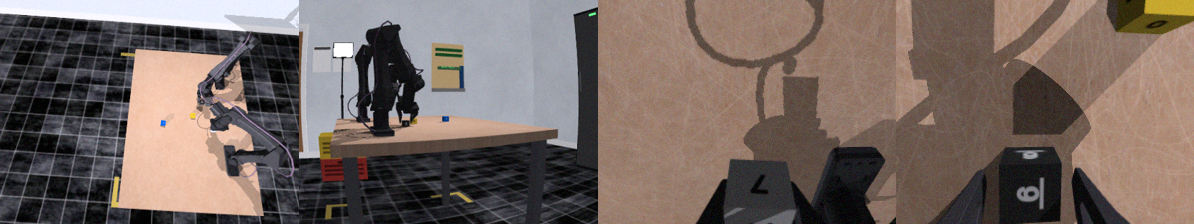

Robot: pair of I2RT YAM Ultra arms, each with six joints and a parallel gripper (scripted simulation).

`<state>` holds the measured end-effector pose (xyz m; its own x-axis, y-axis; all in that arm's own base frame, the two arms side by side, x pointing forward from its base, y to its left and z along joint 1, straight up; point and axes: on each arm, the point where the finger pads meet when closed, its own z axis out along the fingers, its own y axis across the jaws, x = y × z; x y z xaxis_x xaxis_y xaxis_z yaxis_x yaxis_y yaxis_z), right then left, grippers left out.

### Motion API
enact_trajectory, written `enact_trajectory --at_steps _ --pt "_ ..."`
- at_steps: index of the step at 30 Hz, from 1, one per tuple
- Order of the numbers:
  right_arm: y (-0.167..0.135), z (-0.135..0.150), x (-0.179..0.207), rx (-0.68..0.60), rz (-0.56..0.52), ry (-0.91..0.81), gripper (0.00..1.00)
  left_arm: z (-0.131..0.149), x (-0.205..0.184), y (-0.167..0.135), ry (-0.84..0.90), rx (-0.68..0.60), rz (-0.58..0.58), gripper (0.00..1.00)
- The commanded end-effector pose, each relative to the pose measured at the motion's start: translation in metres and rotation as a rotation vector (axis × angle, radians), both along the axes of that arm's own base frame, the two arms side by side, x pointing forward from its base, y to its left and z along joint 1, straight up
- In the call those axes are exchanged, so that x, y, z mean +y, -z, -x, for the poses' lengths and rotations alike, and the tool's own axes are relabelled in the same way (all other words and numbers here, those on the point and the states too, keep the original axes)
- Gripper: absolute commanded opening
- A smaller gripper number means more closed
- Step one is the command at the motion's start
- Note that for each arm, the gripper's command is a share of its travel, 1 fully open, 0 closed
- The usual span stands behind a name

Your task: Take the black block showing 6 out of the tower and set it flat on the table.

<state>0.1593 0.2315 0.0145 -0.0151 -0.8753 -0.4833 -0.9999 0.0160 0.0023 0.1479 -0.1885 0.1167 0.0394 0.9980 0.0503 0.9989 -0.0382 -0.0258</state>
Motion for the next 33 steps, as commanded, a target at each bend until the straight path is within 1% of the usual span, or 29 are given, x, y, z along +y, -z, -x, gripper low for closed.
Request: enact_trajectory --at_steps 1,7,13,17,20,24,29,32,33 --pt "-0.015 0.0 0.008 -0.027 -0.047 -0.003 0.56 -0.001 -0.003 -0.009 0.002 -0.025 0.031 0.27" --pt "-0.02 -0.001 0.006 -0.031 -0.05 -0.002 0.56 -0.001 -0.003 -0.009 0.002 -0.025 0.031 0.27" --pt "-0.035 -0.003 0.0 -0.037 -0.06 -0.005 0.56 -0.001 -0.003 -0.009 0.002 -0.025 0.031 0.27" --pt "-0.047 -0.002 -0.007 -0.038 -0.059 -0.005 1.0 -0.001 -0.003 -0.009 0.002 -0.025 0.031 0.27" --pt "-0.051 -0.002 -0.01 -0.038 -0.059 -0.005 1.0 -0.001 -0.003 -0.009 0.002 -0.025 0.031 0.27" --pt "-0.072 -0.002 -0.022 -0.04 -0.057 -0.005 1.0 -0.001 -0.003 -0.009 0.002 -0.025 0.031 0.27" --pt "-0.055 -0.001 -0.028 0.003 -0.019 -0.008 1.0 -0.001 -0.003 -0.009 0.002 -0.025 0.031 0.27" --pt "-0.053 -0.002 -0.03 0.007 -0.009 0.006 1.0 -0.001 -0.003 -0.009 0.002 -0.025 0.031 0.27" --pt "-0.058 -0.001 -0.028 0.008 -0.013 0.015 1.0 -0.001 -0.003 -0.009 0.002 -0.025 0.031 0.27"
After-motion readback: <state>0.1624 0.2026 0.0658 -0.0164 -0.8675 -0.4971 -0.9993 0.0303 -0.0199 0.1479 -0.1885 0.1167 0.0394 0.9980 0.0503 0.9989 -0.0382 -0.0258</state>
